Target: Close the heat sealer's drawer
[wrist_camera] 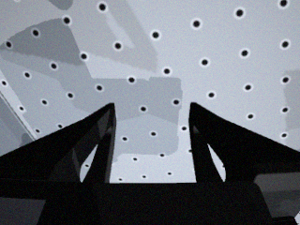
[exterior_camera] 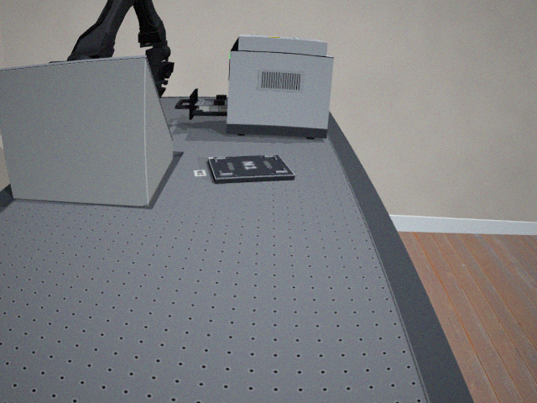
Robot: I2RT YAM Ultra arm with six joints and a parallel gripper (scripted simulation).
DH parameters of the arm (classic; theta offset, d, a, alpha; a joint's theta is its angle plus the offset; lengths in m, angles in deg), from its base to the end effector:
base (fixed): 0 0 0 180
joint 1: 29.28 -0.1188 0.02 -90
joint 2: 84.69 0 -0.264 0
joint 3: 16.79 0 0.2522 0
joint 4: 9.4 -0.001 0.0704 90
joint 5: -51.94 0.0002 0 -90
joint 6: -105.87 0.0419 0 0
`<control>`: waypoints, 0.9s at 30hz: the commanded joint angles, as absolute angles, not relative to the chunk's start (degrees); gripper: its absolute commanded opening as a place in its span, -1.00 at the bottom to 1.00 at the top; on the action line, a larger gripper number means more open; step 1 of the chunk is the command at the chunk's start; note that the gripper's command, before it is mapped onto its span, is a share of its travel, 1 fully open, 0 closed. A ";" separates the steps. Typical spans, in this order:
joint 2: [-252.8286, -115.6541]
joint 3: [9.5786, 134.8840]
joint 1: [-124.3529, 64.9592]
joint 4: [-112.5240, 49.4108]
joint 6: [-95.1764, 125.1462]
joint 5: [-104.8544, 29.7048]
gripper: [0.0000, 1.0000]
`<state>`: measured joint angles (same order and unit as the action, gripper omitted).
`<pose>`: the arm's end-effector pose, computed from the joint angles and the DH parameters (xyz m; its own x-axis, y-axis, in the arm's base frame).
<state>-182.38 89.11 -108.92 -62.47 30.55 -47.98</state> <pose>0.0610 0.3792 0.3375 -0.3738 -0.6568 -0.6549 -0.9265 0.2310 0.2972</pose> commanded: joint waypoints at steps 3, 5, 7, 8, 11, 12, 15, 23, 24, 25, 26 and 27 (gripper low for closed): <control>-180.01 85.09 -107.57 -64.79 27.99 -47.20 -0.10; -182.02 85.46 -107.39 -66.70 27.22 -46.86 -0.10; -183.32 89.36 -107.63 -69.99 26.12 -46.01 -0.10; -183.32 89.36 -107.63 -69.99 26.12 -46.01 -0.10; -180.82 85.22 -107.01 -69.25 25.79 -46.10 -0.10; -180.35 84.00 -106.80 -68.59 25.62 -46.43 -0.10; -183.98 88.88 -106.68 -73.93 24.01 -45.19 -0.10; -183.66 85.12 -105.69 -76.73 21.55 -44.51 -0.10; -181.34 82.71 -105.55 -76.23 21.40 -44.54 -0.10; -181.34 82.71 -105.55 -76.23 21.40 -44.54 -0.10; -181.34 82.71 -105.55 -76.23 21.40 -44.54 -0.10; -183.94 85.88 -105.67 -78.08 20.82 -44.17 -0.10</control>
